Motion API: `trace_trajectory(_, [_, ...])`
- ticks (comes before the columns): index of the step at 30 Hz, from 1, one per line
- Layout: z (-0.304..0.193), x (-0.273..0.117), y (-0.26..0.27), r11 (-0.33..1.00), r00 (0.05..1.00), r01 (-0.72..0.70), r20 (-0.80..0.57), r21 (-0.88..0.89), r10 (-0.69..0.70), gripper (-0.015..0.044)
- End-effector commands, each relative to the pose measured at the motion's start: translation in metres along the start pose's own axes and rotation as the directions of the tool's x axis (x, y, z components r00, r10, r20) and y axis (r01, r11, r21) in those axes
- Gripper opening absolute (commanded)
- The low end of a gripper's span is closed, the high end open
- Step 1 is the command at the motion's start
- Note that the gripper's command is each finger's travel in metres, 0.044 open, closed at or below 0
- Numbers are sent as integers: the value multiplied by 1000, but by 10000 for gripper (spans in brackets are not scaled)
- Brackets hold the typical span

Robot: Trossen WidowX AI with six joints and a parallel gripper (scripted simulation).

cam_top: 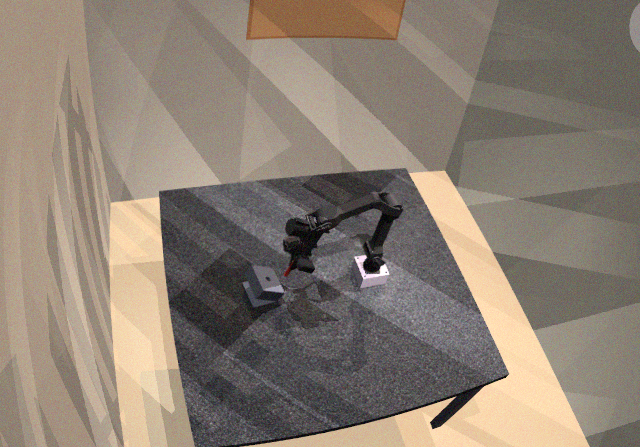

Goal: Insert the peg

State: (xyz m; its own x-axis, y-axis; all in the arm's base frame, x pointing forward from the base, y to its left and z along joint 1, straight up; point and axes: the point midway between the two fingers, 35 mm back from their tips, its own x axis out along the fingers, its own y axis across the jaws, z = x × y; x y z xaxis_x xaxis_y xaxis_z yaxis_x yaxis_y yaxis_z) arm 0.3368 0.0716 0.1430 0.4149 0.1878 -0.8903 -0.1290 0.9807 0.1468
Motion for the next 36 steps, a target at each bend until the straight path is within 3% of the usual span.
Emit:
trace_trajectory(1, [3,-3,-5,1000,1000,0,23,2,0,0])
trace_trajectory(15, [10,-10,-23,1000,997,10,81,13,-11,0])
trace_trajectory(36, [19,26,-33,1000,994,17,112,18,-19,0])
